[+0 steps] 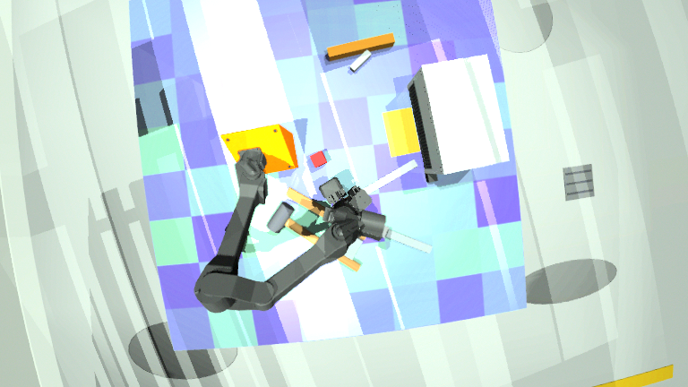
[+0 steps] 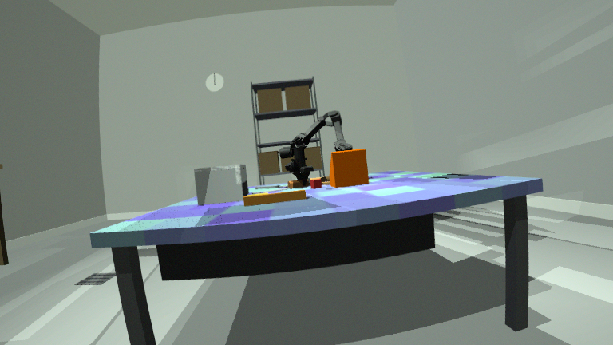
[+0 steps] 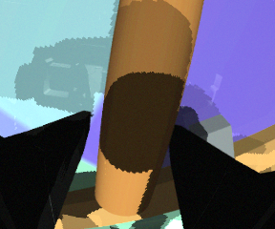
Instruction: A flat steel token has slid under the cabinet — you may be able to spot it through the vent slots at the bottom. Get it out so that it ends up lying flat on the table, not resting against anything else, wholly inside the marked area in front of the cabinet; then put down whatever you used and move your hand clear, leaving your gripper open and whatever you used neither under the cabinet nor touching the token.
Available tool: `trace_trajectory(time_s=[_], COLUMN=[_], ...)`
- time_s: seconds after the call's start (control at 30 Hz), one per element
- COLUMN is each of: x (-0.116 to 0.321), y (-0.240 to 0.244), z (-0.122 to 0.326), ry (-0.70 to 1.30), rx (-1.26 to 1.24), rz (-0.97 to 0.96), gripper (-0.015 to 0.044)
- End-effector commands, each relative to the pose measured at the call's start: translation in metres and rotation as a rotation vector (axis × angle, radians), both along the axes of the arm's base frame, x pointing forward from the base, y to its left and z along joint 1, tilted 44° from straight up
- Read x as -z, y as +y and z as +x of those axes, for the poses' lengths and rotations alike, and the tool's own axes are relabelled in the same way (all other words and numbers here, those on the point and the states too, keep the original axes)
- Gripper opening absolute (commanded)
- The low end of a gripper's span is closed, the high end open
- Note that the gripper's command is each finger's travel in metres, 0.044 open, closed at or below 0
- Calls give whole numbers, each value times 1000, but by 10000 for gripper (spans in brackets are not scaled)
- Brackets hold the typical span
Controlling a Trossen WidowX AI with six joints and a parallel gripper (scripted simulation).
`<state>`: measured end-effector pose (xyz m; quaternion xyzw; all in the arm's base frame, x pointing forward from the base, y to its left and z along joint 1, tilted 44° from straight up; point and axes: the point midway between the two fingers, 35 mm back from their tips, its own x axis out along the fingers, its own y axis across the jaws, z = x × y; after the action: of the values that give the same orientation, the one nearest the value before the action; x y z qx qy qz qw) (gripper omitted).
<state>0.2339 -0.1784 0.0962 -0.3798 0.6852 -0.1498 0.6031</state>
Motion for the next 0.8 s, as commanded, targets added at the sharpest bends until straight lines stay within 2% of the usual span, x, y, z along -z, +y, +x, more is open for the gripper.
trace_trajectory(time_s=[0.0,0.37,0.5,0.53,0.77], x=[0,0,0,0,1], y=[1,1,1,0,2], z=[0,0,0,0,5], ry=[0,0,0,0,4], rx=[-1,-1,-1,0,-4], rz=[0,0,0,0,0], gripper=[190,116,11,0,0])
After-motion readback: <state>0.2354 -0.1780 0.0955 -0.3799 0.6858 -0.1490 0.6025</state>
